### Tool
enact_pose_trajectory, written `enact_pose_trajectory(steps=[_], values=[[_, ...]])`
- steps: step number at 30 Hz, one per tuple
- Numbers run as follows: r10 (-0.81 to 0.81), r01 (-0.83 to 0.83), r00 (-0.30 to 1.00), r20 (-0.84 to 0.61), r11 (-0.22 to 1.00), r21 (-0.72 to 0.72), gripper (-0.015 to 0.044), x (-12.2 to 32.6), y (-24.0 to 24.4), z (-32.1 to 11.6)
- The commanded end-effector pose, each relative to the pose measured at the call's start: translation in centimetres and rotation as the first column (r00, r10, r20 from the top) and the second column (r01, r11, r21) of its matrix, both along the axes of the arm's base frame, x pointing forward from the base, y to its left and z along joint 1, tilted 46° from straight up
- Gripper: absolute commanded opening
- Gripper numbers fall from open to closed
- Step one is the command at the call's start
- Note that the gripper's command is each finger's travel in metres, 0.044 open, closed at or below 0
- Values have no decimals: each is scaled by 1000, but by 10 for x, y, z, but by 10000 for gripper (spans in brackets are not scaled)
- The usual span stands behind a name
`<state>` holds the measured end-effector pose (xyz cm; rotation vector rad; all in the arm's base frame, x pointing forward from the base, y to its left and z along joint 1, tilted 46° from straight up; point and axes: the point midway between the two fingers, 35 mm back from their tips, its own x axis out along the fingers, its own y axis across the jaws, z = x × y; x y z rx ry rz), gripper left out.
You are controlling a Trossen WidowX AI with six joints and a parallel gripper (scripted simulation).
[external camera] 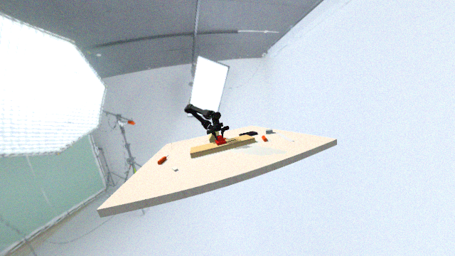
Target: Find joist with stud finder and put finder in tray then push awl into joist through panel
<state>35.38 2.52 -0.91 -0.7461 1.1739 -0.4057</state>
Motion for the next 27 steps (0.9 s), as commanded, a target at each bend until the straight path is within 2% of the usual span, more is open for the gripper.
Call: enact_pose_trajectory(steps=[1, 27], values=[[-1, 1, 1000, 1, 1000, -2, 0, 0, -7, 6], [-2, 2, 1000, 1, 1000, -4, 0, 4, -37, 37]])
